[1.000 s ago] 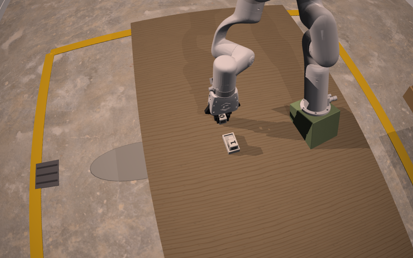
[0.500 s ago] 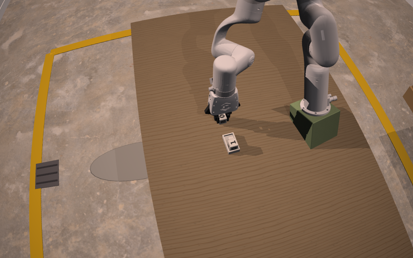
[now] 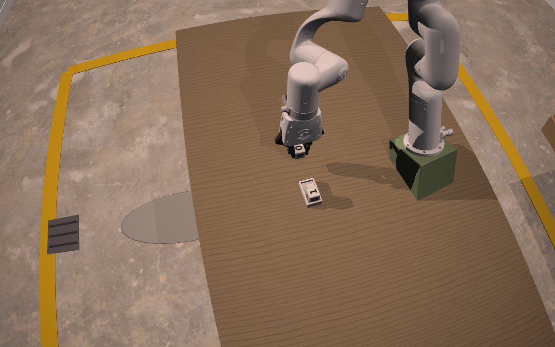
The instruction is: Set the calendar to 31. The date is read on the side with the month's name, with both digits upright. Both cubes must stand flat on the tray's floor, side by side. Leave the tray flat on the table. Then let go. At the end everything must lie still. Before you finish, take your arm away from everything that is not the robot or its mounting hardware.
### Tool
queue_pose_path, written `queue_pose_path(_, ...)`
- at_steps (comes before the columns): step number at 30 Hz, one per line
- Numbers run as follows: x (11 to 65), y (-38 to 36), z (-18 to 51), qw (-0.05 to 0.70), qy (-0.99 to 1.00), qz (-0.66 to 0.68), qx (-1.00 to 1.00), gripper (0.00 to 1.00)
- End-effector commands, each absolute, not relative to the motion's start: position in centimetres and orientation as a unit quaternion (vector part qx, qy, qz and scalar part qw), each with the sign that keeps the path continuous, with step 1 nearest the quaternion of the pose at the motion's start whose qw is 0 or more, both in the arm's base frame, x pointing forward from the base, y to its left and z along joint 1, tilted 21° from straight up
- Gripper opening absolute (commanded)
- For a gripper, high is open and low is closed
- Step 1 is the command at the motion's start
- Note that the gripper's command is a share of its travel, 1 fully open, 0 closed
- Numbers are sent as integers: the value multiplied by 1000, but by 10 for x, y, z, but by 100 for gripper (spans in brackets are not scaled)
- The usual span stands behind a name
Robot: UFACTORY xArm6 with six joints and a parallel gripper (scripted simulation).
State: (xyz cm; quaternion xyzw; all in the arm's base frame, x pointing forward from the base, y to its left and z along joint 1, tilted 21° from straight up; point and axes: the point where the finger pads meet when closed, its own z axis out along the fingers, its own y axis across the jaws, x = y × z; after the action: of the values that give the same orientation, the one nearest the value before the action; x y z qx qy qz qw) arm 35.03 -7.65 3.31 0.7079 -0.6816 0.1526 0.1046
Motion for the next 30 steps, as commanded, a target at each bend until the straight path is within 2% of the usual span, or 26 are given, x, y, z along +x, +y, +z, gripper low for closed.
queue_pose_path(1,347,-61,78,107,-682,149,708,27)
queue_pose_path(16,346,-55,90,107,-682,149,708,27)
queue_pose_path(21,347,-21,81,106,-681,148,709,27)
queue_pose_path(23,345,13,72,107,-680,148,710,27)
queue_pose_path(30,342,31,68,108,-680,149,710,27)
